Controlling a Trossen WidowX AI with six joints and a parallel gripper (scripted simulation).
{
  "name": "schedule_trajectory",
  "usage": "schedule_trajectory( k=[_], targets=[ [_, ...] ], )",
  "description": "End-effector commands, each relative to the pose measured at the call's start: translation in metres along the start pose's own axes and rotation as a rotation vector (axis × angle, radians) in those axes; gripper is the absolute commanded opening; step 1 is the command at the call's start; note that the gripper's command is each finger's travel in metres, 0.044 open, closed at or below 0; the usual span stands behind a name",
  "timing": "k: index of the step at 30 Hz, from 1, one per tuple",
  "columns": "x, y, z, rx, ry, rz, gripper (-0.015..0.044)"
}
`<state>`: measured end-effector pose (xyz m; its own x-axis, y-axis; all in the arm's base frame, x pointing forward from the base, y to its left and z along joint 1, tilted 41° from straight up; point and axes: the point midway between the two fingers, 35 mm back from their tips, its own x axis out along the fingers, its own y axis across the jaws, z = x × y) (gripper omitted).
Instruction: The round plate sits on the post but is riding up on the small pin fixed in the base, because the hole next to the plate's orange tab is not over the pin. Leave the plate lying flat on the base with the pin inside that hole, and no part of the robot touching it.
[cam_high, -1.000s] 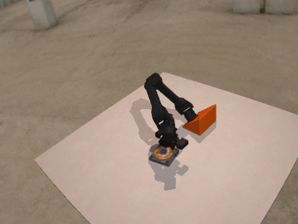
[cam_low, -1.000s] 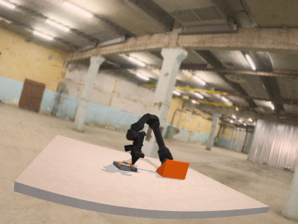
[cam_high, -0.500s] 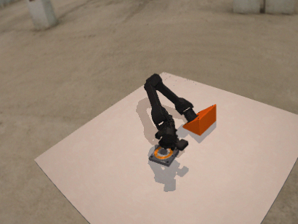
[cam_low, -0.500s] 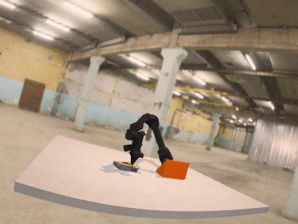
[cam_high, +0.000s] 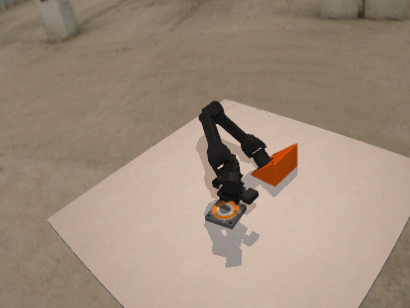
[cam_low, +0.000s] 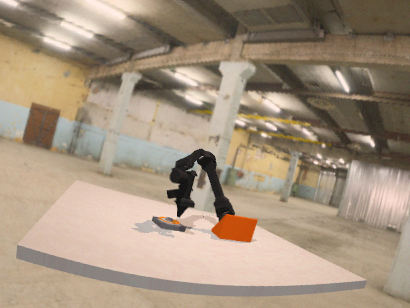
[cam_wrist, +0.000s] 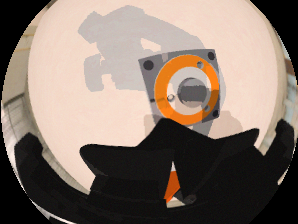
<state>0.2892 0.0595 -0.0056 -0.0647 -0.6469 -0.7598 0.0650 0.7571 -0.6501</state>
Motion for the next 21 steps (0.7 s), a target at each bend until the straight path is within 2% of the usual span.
schedule_trajectory(
  k=[1, 21],
  targets=[
    [-0.0189, 0.0000, 0.0001, 0.009, -0.007, 0.010, 0.0000],
    [-0.0158, 0.0002, -0.0001, 0.000, -0.010, 0.006, 0.0000]
  ],
)
